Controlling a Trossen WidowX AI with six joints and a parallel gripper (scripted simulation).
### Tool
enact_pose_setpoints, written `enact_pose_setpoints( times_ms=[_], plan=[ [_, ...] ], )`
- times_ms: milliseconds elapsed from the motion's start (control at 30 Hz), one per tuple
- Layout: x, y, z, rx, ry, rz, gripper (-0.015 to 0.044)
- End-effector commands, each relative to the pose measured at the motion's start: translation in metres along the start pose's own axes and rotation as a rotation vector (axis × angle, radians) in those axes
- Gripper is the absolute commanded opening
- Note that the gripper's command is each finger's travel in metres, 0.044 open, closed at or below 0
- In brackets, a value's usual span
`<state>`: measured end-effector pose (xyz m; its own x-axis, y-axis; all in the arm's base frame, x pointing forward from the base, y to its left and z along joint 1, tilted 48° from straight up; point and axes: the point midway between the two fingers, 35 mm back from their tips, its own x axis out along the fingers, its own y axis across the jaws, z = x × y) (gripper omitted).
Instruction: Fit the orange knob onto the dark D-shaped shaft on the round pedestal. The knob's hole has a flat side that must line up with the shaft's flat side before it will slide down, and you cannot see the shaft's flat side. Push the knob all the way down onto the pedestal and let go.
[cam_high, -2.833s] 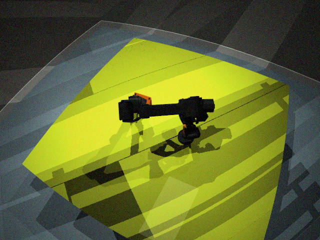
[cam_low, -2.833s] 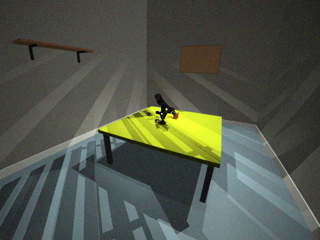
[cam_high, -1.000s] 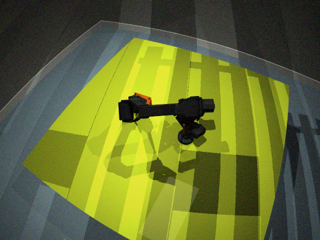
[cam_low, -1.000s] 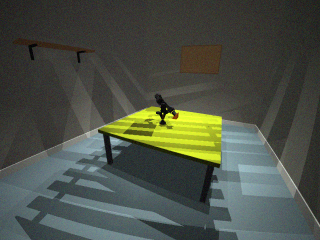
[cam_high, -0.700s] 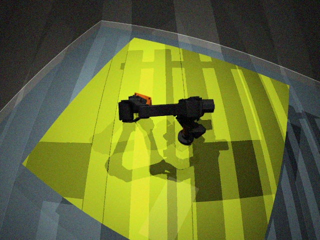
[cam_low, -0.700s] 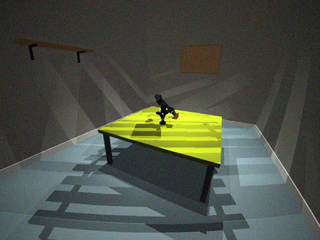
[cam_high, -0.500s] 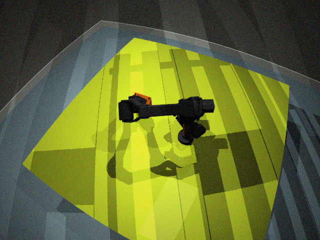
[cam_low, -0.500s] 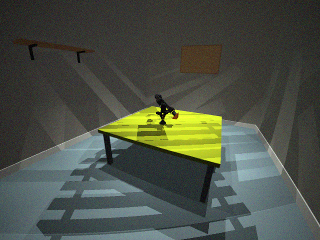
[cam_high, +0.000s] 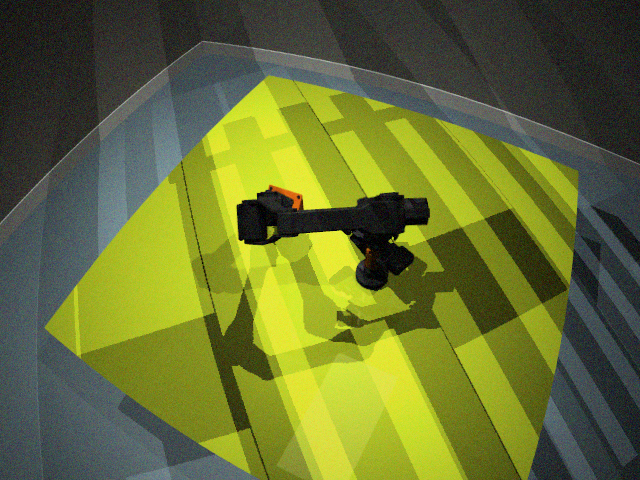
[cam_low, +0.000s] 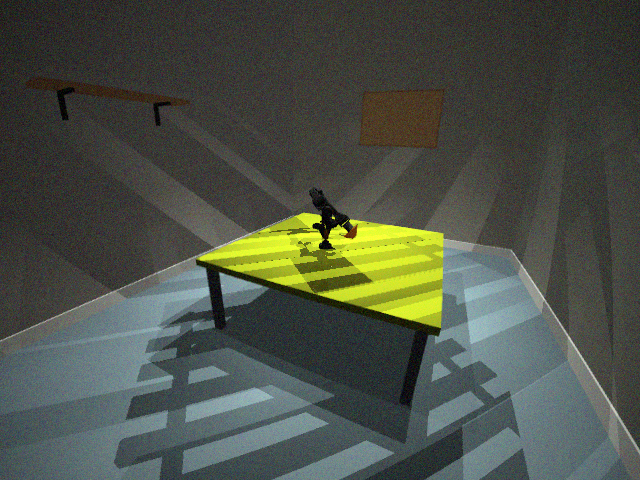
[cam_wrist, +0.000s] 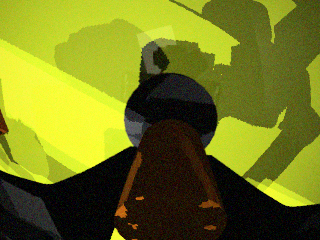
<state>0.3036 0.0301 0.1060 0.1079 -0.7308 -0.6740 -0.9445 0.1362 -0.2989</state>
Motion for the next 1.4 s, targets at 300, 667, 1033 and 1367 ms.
enact_pose_setpoints(
  times_ms=[300, 667, 1033, 1367],
  plan=[
    [0.0019, 0.0002, 0.0019, -0.103, -0.001, -0.005, 0.0],
    [0.0018, -0.0004, 0.0009, -0.103, -0.001, -0.005, 0.0],
    [-0.0021, -0.001, 0.0006, -0.271, -0.001, -0.005, 0.0],
    [0.002, -0.0001, 0.0018, -0.312, 0.0, -0.005, 0.0]
  ],
)
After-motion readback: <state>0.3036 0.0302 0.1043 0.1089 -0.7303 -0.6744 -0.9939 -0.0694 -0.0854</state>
